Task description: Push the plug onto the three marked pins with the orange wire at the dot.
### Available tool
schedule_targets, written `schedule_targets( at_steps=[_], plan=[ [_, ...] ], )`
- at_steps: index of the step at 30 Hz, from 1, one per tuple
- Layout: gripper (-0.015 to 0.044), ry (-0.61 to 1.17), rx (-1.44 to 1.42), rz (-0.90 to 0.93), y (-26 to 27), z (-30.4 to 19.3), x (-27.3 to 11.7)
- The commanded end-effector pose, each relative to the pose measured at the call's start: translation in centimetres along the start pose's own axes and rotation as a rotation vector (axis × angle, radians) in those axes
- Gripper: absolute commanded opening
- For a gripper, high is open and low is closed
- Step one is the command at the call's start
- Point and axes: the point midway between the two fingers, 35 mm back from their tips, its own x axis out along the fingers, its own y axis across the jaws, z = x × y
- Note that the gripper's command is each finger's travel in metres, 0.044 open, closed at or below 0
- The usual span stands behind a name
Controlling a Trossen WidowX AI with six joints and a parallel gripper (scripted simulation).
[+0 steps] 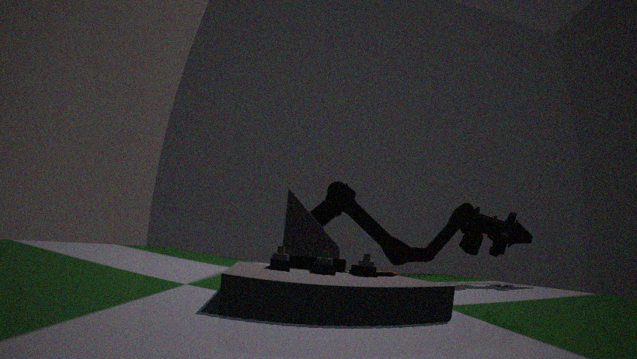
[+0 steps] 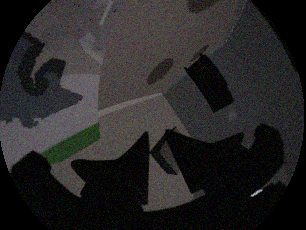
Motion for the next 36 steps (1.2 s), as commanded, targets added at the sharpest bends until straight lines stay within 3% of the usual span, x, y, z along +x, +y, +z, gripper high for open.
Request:
schedule_targets(
  at_steps=[1, 20, 36],
  plan=[
    [0.0115, 0.005, 0.038, -0.1, -3.9, -1.0, -2.0],
    [0.0115, 0.026, 0.204, -0.46, -15.8, -5.8, -11.9],
    [0.0115, 0.065, 0.35, -0.651, -20.2, -10.9, -18.5]
  ],
)
